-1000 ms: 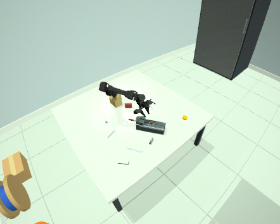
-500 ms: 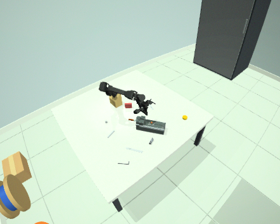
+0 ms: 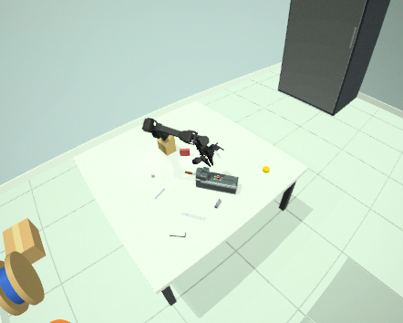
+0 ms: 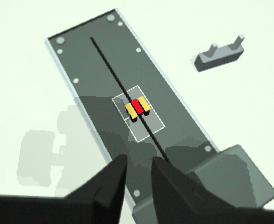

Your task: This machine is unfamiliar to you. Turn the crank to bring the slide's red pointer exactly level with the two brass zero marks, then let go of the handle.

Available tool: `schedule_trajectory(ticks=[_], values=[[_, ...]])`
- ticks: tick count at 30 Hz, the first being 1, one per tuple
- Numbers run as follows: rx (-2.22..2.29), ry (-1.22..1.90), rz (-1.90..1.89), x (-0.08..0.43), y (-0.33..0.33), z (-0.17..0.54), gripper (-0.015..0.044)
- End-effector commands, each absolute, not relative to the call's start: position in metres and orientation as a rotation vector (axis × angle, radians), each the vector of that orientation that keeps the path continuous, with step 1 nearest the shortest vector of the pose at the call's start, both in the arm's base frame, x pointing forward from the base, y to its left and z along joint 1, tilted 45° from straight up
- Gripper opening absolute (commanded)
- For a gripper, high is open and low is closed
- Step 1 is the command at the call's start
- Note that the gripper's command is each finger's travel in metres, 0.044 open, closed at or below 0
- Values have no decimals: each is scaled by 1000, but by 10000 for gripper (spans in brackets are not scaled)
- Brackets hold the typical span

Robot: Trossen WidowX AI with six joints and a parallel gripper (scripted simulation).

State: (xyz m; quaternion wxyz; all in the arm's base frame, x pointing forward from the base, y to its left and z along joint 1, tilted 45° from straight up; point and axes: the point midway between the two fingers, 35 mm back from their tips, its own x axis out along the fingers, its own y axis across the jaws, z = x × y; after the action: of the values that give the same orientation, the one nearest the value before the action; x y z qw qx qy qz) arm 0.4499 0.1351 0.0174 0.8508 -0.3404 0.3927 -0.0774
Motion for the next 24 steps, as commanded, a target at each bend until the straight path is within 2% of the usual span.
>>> schedule_trajectory(ticks=[1, 11, 13, 24], values=[[-717, 827, -164, 450, 135, 17, 157], [-717, 827, -164, 450, 135, 17, 420], [-717, 827, -164, 450, 135, 17, 440], [-717, 827, -164, 450, 135, 17, 151]])
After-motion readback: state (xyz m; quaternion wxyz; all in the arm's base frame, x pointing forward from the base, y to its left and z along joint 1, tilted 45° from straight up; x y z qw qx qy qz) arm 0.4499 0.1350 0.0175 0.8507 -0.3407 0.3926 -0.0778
